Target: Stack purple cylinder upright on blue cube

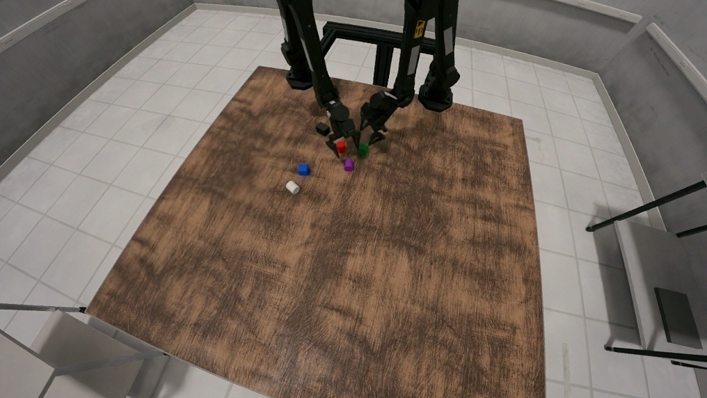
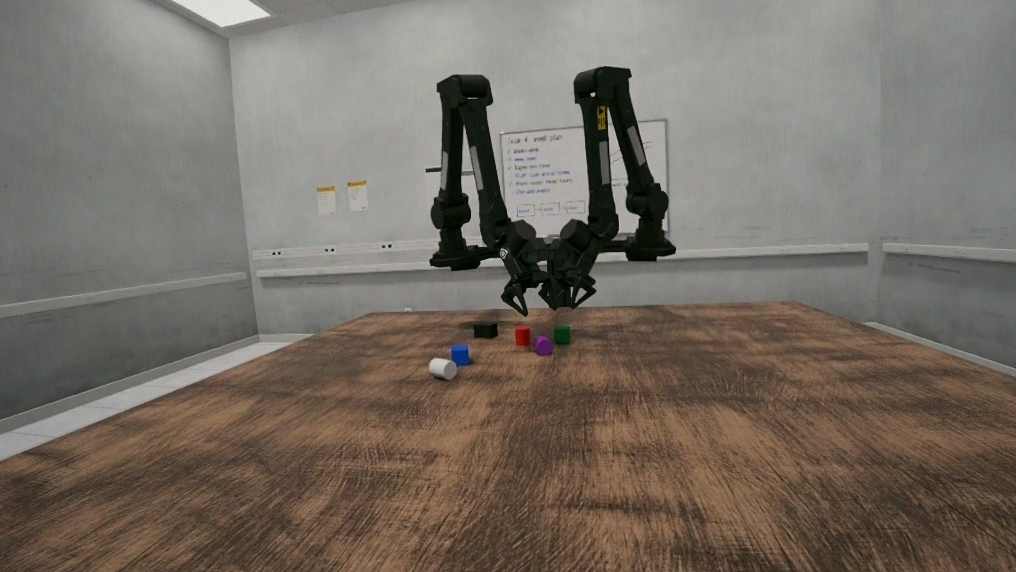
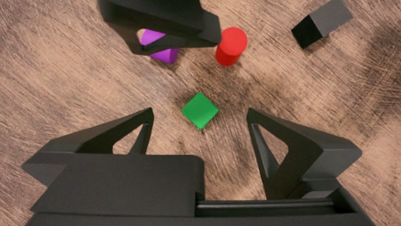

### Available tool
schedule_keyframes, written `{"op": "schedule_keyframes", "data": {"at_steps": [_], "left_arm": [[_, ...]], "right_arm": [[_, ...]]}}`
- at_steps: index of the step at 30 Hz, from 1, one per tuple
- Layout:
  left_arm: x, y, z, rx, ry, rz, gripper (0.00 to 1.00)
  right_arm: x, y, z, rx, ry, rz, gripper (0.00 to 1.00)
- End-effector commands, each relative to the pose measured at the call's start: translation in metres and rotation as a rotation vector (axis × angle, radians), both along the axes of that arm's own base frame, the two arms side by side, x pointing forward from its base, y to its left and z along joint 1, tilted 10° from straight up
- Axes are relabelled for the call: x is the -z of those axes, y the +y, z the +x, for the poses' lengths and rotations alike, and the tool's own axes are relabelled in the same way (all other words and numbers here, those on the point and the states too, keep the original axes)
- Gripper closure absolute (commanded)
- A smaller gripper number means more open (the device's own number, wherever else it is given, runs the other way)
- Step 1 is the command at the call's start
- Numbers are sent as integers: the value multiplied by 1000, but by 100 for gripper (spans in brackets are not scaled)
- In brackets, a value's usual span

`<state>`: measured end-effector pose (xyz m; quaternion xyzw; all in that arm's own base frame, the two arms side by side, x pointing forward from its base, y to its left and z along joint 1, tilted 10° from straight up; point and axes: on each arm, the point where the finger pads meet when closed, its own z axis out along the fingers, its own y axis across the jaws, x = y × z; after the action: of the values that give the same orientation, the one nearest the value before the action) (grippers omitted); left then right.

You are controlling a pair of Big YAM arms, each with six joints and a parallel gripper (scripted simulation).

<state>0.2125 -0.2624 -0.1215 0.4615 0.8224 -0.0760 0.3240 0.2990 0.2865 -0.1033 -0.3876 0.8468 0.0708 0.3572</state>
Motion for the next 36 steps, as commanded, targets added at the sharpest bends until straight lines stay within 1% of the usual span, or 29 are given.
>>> {"op": "schedule_keyframes", "data": {"at_steps": [1,7,11,14,16,19,21,22,24,26,29,33,36], "left_arm": [[-1,-1,1,-12,1,-14,0],[-1,-1,1,-12,1,-14,0],[-1,-1,1,-12,1,-14,0],[-1,-1,1,-12,1,-14,0],[-1,-1,1,-12,1,-14,0],[-1,-1,1,-12,1,-14,0],[-1,-1,1,-12,1,-14,0],[-6,-5,4,-20,-8,-38,0],[-10,-9,4,-16,-5,-33,0],[-22,-19,5,-4,-17,-47,0],[-50,-37,12,5,-46,-85,0],[-105,-64,20,20,-100,-157,0],[-145,-77,21,30,-134,-207,0]], "right_arm": [[-2,2,1,-9,13,-20,0],[4,-2,-3,-8,27,-33,0],[2,-1,-1,-3,21,-22,0],[-7,-11,8,46,9,11,0],[-8,-23,14,84,6,20,0],[-13,-65,30,195,0,39,0],[-13,-65,30,195,0,39,0],[-15,-79,37,229,-6,41,0],[-18,-103,46,294,-10,50,0],[-20,-124,54,349,-13,58,0],[-23,-148,63,412,-16,68,0],[-24,-174,72,483,-11,75,0],[-24,-186,76,515,-6,76,0]]}}
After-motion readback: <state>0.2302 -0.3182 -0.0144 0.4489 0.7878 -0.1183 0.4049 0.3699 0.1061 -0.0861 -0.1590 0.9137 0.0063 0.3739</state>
